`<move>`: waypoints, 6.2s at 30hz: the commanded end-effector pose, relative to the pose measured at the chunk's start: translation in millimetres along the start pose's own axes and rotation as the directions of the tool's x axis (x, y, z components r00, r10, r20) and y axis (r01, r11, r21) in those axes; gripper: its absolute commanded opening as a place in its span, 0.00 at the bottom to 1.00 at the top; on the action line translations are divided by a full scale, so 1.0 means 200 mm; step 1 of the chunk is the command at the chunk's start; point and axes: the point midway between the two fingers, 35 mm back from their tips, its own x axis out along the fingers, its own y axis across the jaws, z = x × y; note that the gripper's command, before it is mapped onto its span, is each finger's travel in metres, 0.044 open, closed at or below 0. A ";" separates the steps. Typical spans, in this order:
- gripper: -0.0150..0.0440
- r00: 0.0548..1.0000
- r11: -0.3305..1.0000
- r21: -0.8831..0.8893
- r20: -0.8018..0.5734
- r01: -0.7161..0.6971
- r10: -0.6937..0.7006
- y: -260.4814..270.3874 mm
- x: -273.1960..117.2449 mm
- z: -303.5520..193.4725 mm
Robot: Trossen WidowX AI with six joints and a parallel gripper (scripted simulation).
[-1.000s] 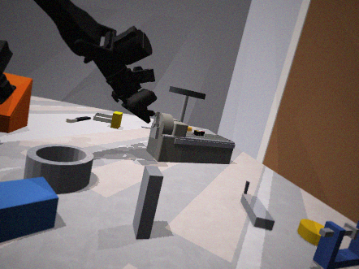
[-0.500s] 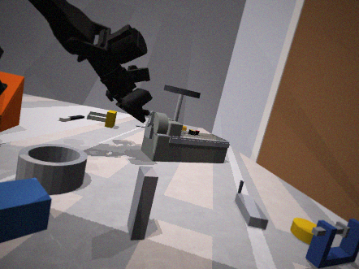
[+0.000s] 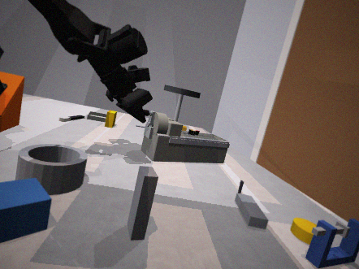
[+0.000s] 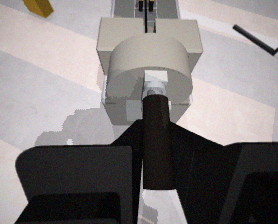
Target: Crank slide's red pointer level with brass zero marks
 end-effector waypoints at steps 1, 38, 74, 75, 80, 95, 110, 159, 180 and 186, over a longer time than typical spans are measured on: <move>0.25 1.000 1.000 0.009 -0.004 0.024 -0.024 -0.05 0.00 0.00; 0.25 1.000 1.000 0.009 -0.004 0.025 -0.024 -0.07 0.01 -0.01; 0.25 1.000 1.000 0.008 -0.004 0.026 -0.026 -0.13 0.07 -0.07; 0.25 1.000 1.000 0.008 -0.004 0.026 -0.026 -0.13 0.07 -0.08; 0.25 1.000 1.000 0.007 -0.004 0.026 -0.026 -0.15 0.10 -0.10; 0.25 1.000 1.000 0.007 -0.005 0.027 -0.027 -0.11 0.18 -0.19; 0.25 1.000 1.000 0.007 -0.005 0.026 -0.026 -0.09 0.20 -0.20; 0.52 1.000 1.000 0.008 -0.004 0.029 -0.029 -0.09 0.19 -0.20; 1.00 1.000 1.000 0.010 -0.003 0.028 -0.028 -0.09 0.03 -0.03; 1.00 1.000 1.000 0.011 -0.004 0.020 -0.020 -0.08 -0.05 0.09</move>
